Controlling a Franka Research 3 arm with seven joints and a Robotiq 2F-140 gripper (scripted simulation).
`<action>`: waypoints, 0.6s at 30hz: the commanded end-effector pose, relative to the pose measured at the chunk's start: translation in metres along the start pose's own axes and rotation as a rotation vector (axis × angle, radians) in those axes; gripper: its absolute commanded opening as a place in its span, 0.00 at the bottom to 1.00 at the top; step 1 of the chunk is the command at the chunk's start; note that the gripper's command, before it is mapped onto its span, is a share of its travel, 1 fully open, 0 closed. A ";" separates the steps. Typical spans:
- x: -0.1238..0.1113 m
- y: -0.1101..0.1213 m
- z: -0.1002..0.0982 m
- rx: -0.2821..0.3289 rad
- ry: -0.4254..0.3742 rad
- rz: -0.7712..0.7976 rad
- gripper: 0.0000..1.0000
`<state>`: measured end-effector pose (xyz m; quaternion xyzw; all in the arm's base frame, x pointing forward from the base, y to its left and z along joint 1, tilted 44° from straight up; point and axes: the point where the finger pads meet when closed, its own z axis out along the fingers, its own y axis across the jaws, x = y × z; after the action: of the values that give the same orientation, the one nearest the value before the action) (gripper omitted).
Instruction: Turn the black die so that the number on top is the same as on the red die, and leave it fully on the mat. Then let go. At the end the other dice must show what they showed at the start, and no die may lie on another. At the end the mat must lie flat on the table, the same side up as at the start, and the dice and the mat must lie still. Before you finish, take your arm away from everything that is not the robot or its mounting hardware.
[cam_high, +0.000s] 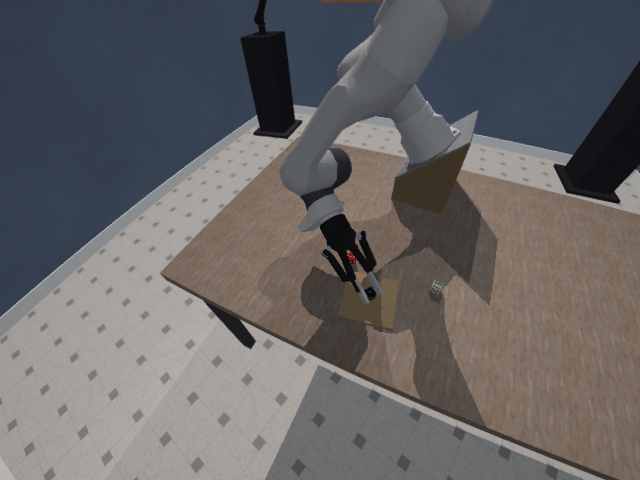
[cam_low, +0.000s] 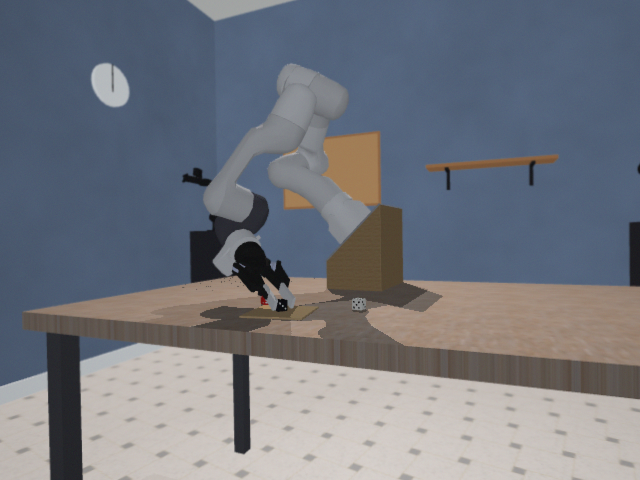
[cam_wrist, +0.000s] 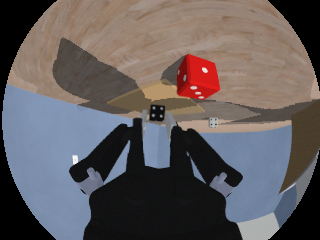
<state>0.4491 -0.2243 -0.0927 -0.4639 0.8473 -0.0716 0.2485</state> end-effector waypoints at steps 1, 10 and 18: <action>0.000 0.000 0.001 0.002 -0.002 -0.003 0.25; 0.000 0.000 0.001 0.002 -0.002 -0.003 0.25; 0.000 0.000 -0.004 0.002 -0.002 -0.003 0.25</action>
<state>0.4479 -0.2260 -0.0901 -0.4625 0.8477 -0.0731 0.2491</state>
